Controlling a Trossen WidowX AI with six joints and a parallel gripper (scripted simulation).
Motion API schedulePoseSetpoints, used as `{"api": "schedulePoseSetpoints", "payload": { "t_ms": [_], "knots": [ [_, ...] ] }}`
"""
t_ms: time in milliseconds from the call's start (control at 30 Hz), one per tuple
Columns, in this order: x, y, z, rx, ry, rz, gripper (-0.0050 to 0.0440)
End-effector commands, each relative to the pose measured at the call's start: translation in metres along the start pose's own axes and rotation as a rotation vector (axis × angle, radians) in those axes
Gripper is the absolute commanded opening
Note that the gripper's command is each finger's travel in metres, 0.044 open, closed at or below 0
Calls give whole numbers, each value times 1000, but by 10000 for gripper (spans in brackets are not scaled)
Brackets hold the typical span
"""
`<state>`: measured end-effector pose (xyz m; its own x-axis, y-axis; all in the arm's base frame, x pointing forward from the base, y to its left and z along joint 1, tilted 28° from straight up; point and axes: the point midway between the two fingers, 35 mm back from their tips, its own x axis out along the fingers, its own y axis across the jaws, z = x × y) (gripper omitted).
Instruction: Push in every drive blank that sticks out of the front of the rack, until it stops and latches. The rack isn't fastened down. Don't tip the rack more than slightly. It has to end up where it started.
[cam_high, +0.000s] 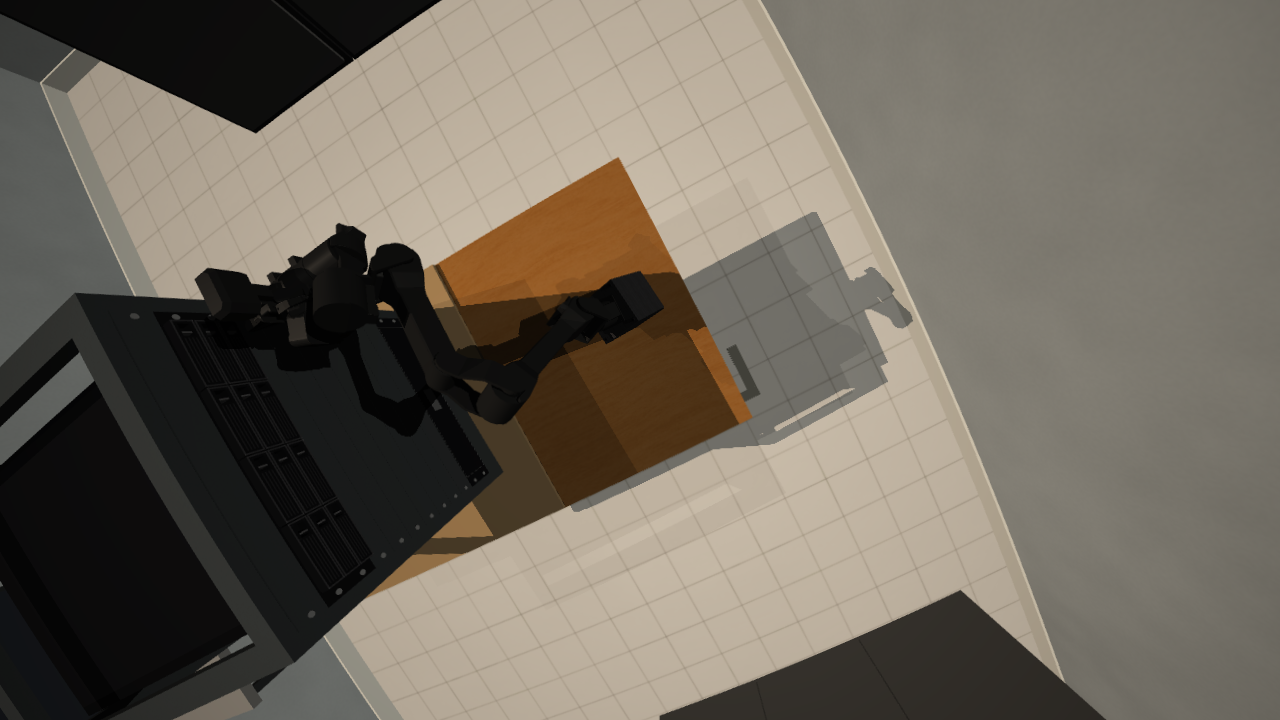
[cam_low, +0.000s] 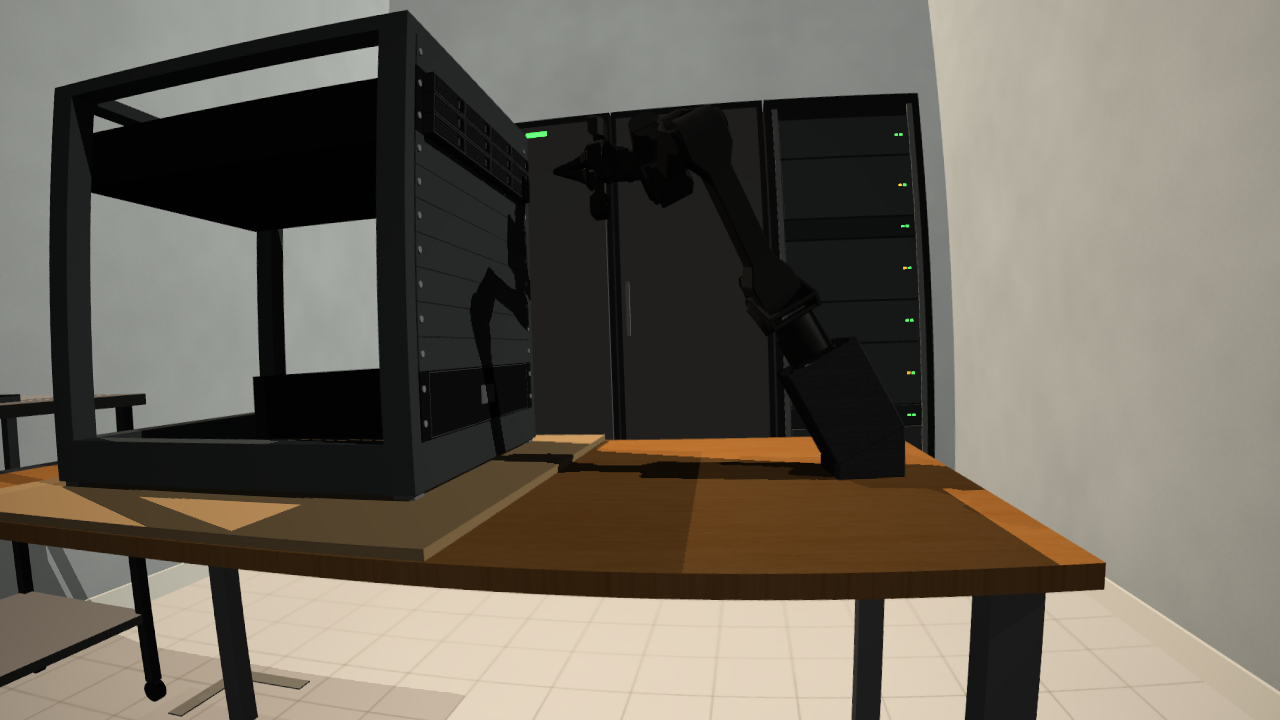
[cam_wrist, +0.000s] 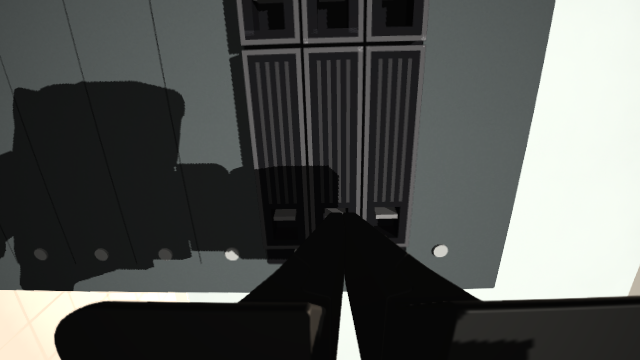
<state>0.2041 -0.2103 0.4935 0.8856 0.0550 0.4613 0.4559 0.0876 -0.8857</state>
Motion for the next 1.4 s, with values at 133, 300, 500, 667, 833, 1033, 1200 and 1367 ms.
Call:
{"api": "schedulePoseSetpoints", "payload": {
  "t_ms": [133, 300, 500, 667, 833, 1033, 1200, 1367],
  "knots": [
    [15, -3, 8, -17, -9, -7, -50],
    [15, -3, 8, -17, -9, -7, -50],
    [15, -3, 8, -17, -9, -7, -50],
    [15, -3, 8, -17, -9, -7, -50],
    [15, -3, 8, -17, -9, -7, -50],
    [15, -3, 8, -17, -9, -7, -50],
    [19, -6, 9, -17, -9, -7, -50],
    [23, -11, 11, -17, -9, -7, -50]
  ]
}}
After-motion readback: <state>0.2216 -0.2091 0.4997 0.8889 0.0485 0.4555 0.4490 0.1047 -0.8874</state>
